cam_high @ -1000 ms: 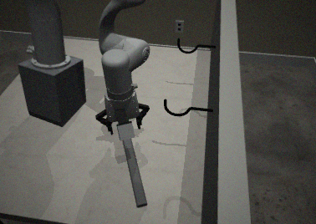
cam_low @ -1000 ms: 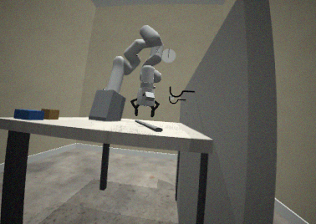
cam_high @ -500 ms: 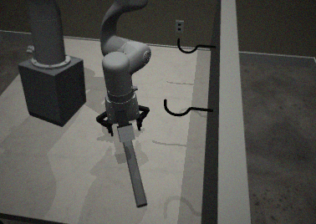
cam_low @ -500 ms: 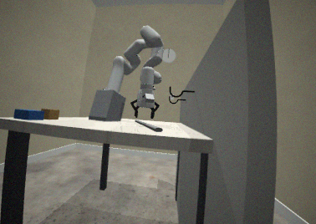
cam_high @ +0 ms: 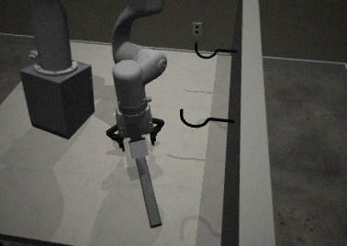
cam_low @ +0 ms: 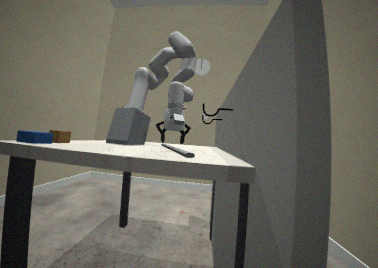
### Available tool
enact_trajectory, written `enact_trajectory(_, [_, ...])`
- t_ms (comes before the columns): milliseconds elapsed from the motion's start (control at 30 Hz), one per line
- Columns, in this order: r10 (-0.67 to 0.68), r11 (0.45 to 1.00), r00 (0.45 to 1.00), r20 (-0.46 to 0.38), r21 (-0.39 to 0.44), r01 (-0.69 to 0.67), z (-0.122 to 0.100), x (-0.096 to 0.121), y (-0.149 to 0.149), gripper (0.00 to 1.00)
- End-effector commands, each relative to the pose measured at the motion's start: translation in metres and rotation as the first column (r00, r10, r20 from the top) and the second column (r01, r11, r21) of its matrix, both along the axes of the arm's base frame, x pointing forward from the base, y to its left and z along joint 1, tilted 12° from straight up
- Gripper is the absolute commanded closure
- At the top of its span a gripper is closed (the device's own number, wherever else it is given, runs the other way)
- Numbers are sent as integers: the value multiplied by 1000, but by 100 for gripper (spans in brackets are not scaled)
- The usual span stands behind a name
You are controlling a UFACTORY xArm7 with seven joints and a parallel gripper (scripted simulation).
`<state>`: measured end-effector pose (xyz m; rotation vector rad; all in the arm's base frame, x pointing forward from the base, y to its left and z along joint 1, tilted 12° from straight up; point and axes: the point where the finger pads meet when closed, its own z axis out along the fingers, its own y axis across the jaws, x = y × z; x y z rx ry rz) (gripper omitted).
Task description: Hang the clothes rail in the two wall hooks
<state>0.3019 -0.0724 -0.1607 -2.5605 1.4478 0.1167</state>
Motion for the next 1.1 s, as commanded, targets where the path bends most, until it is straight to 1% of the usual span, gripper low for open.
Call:
enact_trajectory(0, [-1, 1000, 1000, 3, -2, 1, -3, 1, 0, 0])
enact_trajectory(567, [-1, 1000, 1000, 3, -2, 1, -12, 1, 2, 0])
enact_trajectory(867, [-1, 1000, 1000, 3, -2, 1, -12, 1, 2, 0])
enact_trajectory(1067, [-1, 1000, 1000, 3, -2, 1, -16, 1, 3, 0])
